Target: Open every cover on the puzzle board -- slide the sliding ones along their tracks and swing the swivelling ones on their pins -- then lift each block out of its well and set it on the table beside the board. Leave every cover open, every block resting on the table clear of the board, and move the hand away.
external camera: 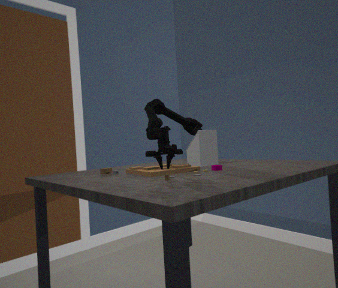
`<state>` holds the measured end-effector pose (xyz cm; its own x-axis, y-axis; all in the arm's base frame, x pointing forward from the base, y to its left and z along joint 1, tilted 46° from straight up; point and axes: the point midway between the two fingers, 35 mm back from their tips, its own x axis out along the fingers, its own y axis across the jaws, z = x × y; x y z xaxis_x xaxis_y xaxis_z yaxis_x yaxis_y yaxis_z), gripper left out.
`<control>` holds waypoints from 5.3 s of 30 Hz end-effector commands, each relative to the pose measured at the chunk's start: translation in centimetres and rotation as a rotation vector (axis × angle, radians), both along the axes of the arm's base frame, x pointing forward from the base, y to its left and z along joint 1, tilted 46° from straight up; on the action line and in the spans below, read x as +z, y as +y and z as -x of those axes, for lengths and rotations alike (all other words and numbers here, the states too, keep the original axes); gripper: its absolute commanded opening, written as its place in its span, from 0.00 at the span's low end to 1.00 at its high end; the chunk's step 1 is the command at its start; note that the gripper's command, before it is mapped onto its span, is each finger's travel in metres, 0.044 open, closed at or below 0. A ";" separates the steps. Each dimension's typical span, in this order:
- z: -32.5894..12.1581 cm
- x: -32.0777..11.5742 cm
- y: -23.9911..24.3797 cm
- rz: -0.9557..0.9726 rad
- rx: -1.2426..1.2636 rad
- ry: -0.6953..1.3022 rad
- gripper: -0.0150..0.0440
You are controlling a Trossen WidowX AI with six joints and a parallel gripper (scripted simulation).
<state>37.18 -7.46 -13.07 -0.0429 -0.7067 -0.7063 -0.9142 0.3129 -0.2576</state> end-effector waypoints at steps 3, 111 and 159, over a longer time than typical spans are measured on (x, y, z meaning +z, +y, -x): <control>0.1 -0.3 -0.5 0.005 -0.001 0.005 0.50; 4.0 16.8 -2.6 -0.041 0.000 0.006 0.39; 18.3 25.1 -10.5 0.002 0.000 0.012 0.39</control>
